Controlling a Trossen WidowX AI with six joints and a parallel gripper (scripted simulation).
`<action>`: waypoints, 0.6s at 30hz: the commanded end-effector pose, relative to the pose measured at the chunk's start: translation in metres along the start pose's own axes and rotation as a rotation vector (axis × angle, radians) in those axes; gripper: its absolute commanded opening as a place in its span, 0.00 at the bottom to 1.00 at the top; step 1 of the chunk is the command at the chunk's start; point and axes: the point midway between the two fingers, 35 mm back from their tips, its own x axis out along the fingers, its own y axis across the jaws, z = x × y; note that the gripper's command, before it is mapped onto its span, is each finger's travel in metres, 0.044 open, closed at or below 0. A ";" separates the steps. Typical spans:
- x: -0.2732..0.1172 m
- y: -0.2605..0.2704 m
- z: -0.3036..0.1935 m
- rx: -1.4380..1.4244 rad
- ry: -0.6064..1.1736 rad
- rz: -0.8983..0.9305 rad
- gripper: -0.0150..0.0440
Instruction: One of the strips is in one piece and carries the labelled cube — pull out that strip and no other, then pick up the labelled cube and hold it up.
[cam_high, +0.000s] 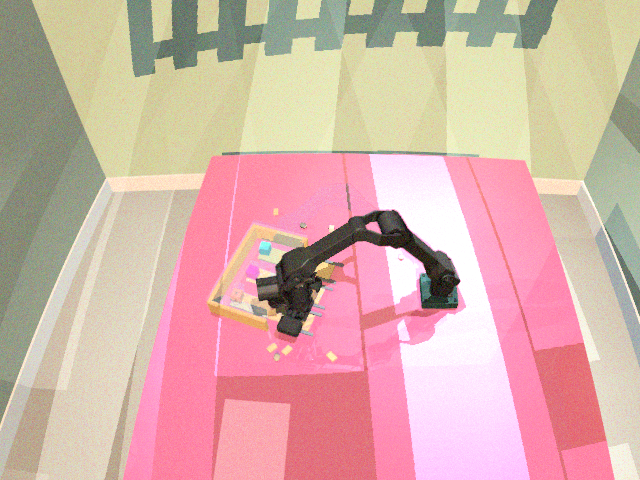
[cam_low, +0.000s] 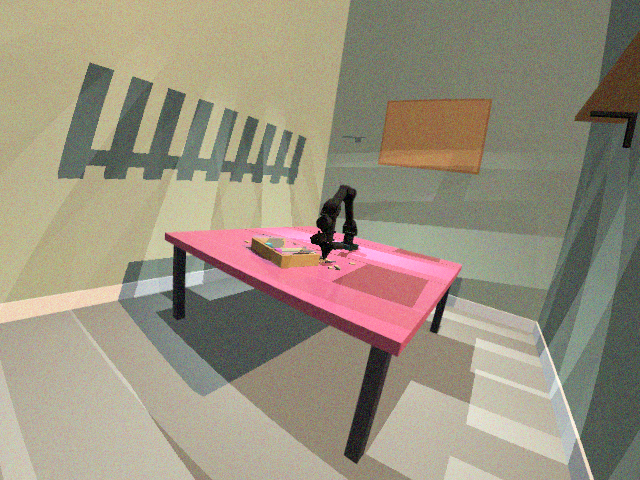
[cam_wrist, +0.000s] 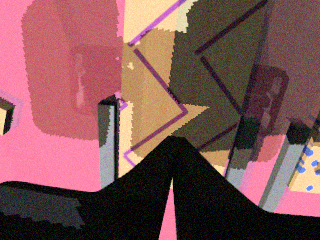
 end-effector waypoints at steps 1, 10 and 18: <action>0.002 0.000 -0.001 0.003 0.004 0.001 0.25; 0.002 0.000 -0.001 0.003 0.004 0.001 0.25; 0.003 0.000 -0.001 0.003 0.004 0.001 0.25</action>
